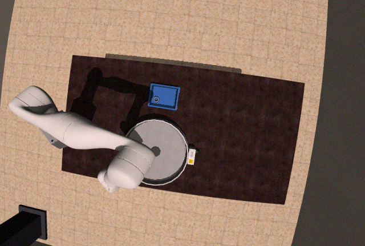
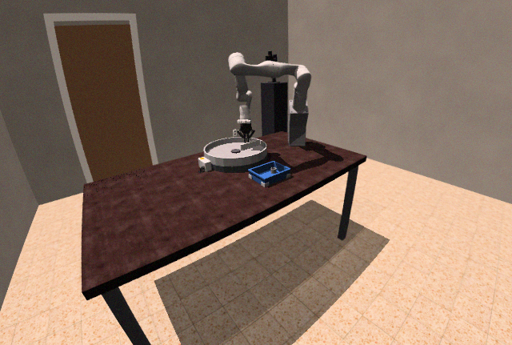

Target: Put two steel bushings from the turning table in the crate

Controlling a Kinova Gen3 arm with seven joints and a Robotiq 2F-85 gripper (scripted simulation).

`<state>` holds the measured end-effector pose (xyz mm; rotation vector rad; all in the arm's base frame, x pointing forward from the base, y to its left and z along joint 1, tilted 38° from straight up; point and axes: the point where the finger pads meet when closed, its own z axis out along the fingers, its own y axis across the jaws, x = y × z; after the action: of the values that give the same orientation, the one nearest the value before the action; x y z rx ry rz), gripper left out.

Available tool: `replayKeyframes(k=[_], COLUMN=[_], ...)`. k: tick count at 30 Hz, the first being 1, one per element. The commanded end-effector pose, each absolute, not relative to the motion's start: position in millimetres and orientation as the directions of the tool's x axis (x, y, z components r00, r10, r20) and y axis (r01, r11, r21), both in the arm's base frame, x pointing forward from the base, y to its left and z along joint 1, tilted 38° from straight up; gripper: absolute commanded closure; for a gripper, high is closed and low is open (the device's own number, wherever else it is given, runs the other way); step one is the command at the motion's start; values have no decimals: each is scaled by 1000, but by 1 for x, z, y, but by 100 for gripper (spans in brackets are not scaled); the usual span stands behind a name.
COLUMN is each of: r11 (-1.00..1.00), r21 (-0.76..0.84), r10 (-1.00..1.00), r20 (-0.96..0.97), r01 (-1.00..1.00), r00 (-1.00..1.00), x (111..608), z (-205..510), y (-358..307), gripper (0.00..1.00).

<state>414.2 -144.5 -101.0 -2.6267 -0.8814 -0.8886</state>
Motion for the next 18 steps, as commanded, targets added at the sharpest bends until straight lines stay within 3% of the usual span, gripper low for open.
replayKeyframes(k=[1,18], r11=[-796,-793], r21=[-28,-23], r10=[464,469], r20=[614,614], r01=[605,608], r00=[639,635], x=[412,411], z=[-98,-94], y=[-146,-149], gripper=[100,100])
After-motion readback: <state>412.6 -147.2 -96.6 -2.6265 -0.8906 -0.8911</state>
